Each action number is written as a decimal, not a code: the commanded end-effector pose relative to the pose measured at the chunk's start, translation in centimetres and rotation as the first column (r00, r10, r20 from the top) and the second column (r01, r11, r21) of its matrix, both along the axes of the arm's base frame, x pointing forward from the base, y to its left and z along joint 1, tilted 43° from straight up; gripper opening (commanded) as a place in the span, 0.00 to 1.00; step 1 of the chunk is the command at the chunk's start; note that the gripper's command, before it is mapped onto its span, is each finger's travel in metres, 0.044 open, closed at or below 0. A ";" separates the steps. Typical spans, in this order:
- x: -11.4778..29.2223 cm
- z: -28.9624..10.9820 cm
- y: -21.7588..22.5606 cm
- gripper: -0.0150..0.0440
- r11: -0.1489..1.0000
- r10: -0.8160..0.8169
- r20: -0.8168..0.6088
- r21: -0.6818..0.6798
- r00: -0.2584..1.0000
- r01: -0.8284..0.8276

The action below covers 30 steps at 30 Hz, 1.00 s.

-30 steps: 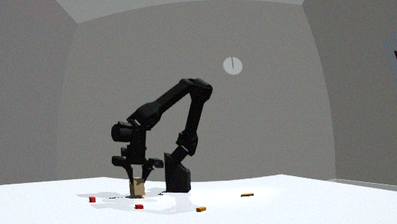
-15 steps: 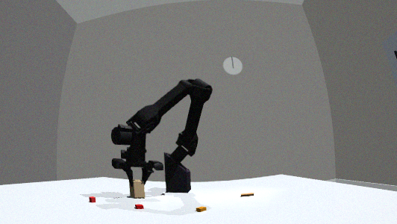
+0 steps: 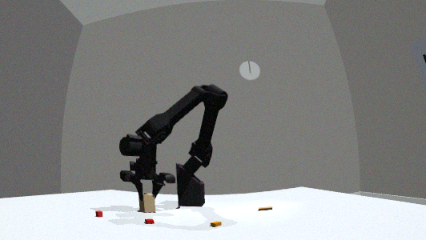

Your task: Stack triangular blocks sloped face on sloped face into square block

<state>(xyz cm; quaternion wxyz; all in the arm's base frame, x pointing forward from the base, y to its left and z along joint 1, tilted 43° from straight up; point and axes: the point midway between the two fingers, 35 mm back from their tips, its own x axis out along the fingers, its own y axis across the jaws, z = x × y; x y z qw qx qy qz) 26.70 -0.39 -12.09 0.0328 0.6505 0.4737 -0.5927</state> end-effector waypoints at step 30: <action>-0.1 -0.1 0.1 0.57 1.000 0.000 0.000 0.000 1.000 0.000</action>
